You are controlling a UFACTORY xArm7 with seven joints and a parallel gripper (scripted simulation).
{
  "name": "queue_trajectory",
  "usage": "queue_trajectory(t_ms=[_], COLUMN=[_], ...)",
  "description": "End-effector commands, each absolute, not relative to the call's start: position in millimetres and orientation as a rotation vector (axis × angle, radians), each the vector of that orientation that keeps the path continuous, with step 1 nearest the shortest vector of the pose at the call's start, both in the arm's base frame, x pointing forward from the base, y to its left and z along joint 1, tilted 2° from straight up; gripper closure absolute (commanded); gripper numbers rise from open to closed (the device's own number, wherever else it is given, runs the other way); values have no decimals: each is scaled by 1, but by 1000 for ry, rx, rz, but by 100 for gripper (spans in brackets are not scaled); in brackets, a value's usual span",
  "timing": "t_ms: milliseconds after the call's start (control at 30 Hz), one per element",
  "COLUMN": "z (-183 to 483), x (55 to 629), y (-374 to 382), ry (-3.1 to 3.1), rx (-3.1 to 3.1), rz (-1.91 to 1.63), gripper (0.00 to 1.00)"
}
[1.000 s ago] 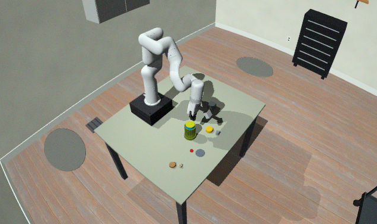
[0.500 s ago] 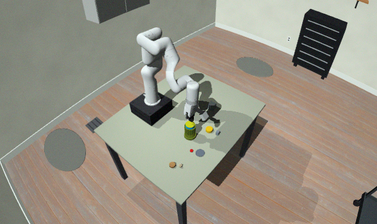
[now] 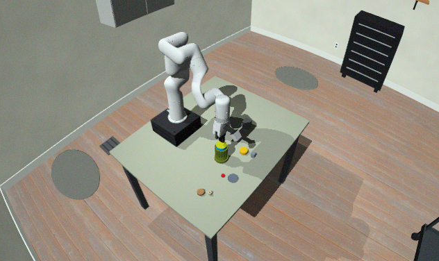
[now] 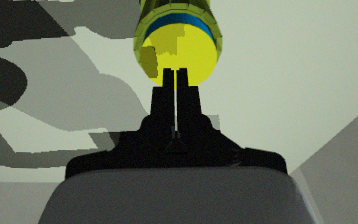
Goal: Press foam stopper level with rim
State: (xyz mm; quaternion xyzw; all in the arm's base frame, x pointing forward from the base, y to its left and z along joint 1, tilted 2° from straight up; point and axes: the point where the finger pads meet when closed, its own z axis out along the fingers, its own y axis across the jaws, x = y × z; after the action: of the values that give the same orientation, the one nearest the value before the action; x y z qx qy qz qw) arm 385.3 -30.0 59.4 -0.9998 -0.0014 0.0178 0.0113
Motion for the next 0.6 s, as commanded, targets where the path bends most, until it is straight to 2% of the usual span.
queue_trajectory(t_ms=[0, 567], z=[61, 61], x=[386, 386], y=[-32, -34], ry=[15, 32], rx=[-3113, -3107], rz=[44, 38], gripper=[100, 100])
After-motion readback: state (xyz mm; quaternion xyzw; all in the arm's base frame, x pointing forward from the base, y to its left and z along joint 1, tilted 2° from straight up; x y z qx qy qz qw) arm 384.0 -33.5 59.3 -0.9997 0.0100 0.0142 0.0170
